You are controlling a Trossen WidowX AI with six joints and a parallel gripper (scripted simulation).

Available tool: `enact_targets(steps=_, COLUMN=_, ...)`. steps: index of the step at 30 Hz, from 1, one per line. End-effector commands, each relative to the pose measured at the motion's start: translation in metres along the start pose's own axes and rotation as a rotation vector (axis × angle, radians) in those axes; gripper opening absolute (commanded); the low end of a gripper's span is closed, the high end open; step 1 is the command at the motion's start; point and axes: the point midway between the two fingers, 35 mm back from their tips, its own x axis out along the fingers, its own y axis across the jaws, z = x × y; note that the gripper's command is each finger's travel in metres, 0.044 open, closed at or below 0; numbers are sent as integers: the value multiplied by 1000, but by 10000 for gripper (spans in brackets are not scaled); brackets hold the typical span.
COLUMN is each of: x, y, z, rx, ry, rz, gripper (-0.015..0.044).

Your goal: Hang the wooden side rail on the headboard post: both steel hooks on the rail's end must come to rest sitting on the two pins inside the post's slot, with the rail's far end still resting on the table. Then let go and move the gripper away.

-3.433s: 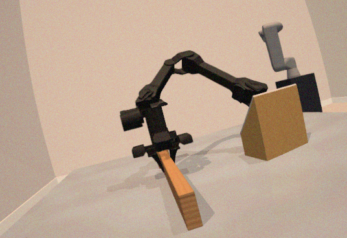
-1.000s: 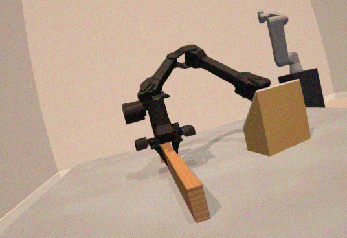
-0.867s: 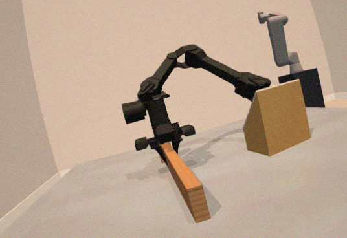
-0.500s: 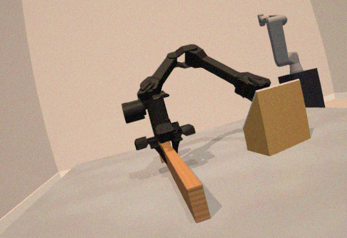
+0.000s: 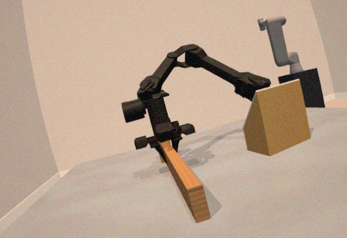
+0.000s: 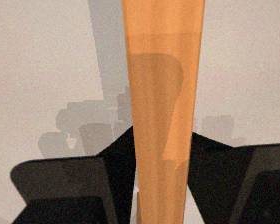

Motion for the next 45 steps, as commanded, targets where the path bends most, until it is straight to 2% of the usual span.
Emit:
enact_targets(steps=1, x=-6, y=-2, z=2, rx=-2, ry=-5, rz=-12, gripper=0)
enact_targets(steps=45, x=-13, y=-2, z=2, rx=-2, ry=-5, rz=-12, gripper=0)
